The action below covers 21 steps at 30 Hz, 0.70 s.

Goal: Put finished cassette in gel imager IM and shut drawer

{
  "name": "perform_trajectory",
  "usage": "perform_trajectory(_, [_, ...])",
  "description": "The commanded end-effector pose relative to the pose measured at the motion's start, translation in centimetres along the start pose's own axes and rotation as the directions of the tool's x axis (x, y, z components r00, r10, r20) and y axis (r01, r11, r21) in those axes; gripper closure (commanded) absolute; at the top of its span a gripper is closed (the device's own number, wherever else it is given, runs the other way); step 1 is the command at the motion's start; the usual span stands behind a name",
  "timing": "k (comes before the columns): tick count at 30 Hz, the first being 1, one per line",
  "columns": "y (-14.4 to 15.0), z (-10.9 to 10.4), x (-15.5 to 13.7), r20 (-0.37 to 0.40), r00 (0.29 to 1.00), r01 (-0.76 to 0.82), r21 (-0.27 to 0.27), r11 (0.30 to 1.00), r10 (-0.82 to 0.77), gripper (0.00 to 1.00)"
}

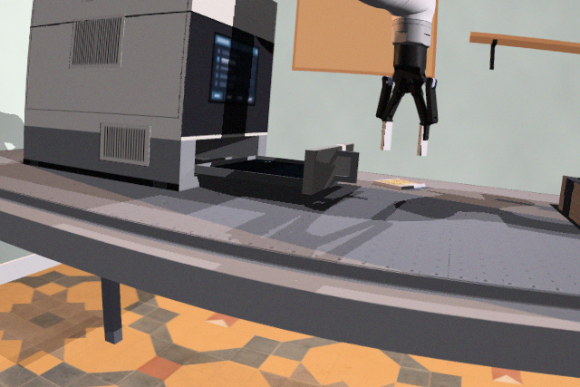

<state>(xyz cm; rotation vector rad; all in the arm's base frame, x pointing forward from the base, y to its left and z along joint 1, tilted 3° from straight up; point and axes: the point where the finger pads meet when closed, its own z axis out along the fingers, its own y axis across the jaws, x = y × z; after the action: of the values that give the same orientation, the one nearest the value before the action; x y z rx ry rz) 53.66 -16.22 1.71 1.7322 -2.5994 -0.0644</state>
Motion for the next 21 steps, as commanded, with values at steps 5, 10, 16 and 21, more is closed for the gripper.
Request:
perform_trajectory(5, [0.0,0.0,0.0,0.0,1.0,-0.001,0.0,1.0,0.001,0.32])
perform_trajectory(10, [0.0,0.7,0.0,0.0,1.0,-0.001,0.0,1.0,0.001,0.32])
perform_trajectory(16, [0.0,1.3,0.0,0.0,1.0,-0.001,0.0,1.0,0.001,0.32])
perform_trajectory(21, [0.0,1.9,0.0,0.0,1.0,-0.001,0.0,1.0,0.001,0.32])
